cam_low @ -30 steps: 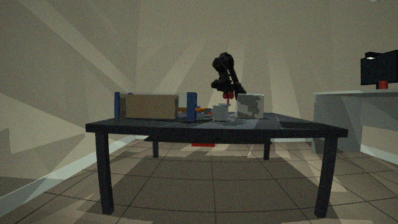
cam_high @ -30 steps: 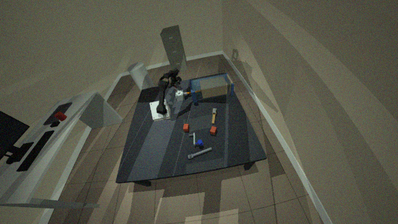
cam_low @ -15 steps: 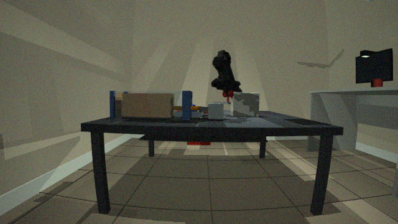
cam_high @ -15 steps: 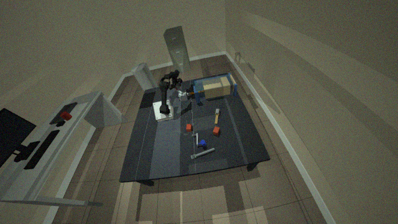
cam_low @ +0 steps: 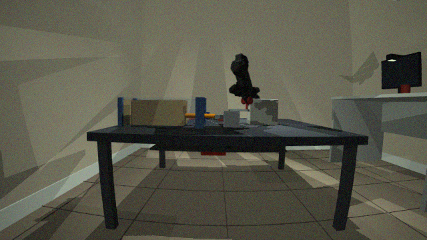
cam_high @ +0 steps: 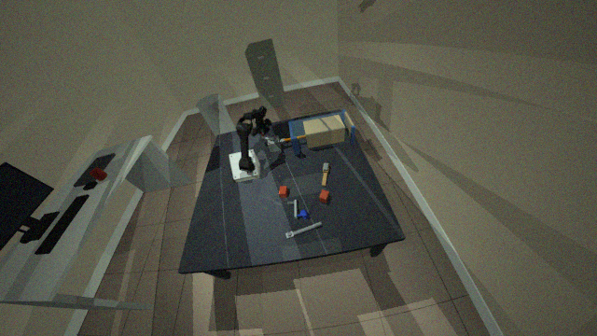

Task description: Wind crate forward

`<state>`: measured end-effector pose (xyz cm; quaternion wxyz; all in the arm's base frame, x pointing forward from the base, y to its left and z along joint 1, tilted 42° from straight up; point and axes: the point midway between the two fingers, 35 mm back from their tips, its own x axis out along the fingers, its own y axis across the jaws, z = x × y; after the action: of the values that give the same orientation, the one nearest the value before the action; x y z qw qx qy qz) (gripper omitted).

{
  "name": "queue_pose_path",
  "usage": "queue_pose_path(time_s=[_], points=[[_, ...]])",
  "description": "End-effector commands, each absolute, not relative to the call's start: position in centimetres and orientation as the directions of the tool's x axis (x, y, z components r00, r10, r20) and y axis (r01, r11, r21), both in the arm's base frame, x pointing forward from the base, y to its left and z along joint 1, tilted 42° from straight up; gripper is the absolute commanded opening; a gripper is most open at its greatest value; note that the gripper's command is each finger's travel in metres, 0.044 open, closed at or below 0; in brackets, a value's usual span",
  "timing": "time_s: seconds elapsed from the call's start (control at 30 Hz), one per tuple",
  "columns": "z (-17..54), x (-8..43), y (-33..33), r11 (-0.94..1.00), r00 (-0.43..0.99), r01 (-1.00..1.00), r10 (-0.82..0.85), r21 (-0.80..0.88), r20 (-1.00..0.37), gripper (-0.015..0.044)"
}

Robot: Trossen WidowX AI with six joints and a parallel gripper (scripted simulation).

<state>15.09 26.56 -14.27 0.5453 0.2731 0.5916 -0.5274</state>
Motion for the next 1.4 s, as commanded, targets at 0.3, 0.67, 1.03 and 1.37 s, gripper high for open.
queue_pose_path(time_s=[0.3, 0.67, 1.03, 1.37], points=[[-12.5, 13.2, 24.2, 0.281, -0.277, 0.891, -0.284, -0.355, -0.918, 0.0], [-11.4, 12.6, 22.9, 0.281, -0.277, 0.891, -0.285, -0.356, -0.918, 0.0], [-10.3, 12.4, 21.5, 0.28, -0.278, 0.891, -0.287, -0.357, -0.917, 0.0], [-8.8, 12.6, 19.8, 0.279, -0.278, 0.891, -0.289, -0.358, -0.916, 0.0]])
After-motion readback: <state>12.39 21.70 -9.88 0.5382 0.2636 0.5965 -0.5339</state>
